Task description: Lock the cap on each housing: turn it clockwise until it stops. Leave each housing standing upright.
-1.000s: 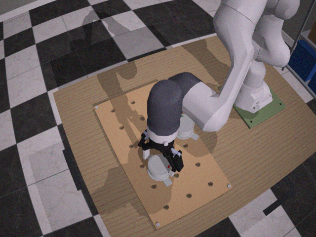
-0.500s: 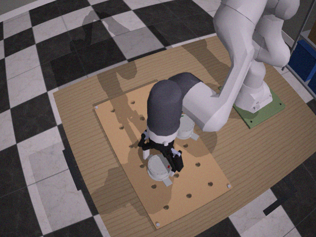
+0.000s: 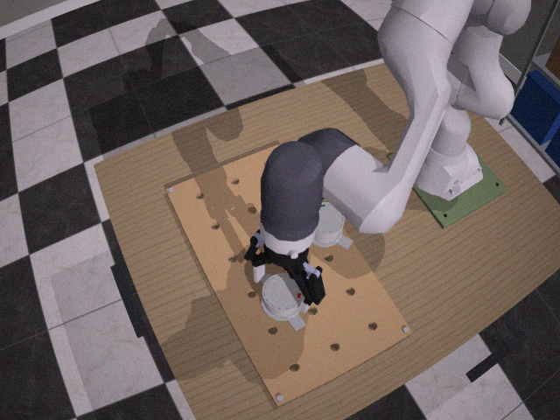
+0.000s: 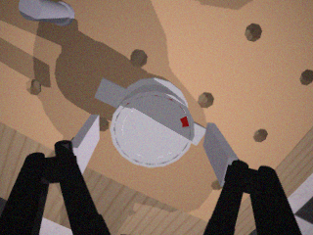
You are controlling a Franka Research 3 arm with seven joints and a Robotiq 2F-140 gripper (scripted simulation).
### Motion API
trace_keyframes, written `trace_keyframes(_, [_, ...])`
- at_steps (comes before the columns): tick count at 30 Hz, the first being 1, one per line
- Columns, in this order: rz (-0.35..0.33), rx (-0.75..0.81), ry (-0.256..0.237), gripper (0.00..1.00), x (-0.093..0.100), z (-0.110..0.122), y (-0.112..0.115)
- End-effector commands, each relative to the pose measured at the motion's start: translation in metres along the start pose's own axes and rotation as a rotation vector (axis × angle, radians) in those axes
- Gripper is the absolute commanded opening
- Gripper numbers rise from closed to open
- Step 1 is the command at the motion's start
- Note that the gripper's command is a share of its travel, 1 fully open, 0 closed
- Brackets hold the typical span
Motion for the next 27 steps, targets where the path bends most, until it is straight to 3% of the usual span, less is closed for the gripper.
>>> trace_keyframes(1, [0.000, 0.000, 0.002, 0.78, -0.0017, -0.0001, -0.0005])
trace_keyframes(8, [0.000, 0.000, 0.002, 0.78, -0.0017, -0.0001, -0.0005])
trace_keyframes(9, [0.000, 0.000, 0.002, 0.10, -0.0017, -0.0001, -0.0005])
trace_keyframes(27, [0.000, 0.000, 0.002, 0.10, -0.0017, -0.0001, -0.0005])
Point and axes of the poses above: the point where the finger pads meet when closed, its own x axis back along the fingers, its own z axis across the jaws, y = z × x, the point moved 1 cm from there along x, back along the fingers, and after that the axes turned 14 degrees about x, right-handed, at the moved point
